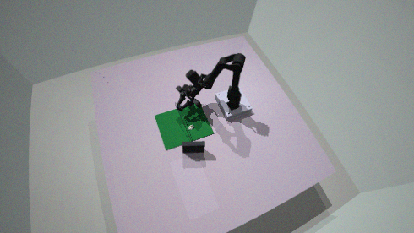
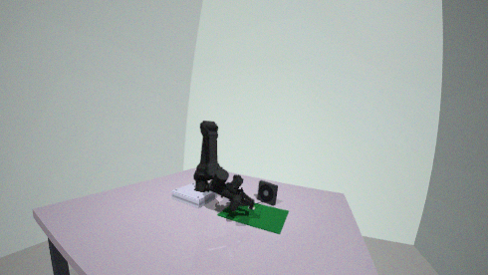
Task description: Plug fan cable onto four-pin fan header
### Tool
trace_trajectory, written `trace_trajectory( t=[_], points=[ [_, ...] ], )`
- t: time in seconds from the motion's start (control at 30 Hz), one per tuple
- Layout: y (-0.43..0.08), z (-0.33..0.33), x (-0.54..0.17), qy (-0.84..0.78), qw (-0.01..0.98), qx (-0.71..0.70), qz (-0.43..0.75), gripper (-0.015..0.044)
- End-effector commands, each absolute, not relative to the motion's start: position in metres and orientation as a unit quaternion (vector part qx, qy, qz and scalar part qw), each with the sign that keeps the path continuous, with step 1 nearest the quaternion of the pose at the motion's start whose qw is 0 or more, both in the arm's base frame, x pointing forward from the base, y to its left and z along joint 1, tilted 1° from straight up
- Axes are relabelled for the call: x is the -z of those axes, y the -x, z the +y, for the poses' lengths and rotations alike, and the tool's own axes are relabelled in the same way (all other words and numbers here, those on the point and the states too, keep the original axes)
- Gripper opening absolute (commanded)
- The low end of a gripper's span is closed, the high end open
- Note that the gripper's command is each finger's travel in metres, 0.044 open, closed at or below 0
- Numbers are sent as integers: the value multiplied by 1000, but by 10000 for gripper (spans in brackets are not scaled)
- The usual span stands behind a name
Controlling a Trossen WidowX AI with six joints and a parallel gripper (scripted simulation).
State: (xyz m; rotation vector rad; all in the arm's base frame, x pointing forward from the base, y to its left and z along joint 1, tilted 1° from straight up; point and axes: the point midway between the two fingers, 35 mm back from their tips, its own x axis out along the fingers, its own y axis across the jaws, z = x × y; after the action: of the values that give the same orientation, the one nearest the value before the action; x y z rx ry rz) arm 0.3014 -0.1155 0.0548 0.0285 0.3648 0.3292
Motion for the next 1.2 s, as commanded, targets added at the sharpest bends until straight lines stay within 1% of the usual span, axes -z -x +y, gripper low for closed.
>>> trace_trajectory(
  t=[0.0,0.83,1.17],
  points=[
    [-297,-117,-58,-10,973,-160,165,0],
    [-268,-102,-70,17,979,-183,90,0],
    [-270,-102,-74,17,978,-184,94,0]
  ],
)
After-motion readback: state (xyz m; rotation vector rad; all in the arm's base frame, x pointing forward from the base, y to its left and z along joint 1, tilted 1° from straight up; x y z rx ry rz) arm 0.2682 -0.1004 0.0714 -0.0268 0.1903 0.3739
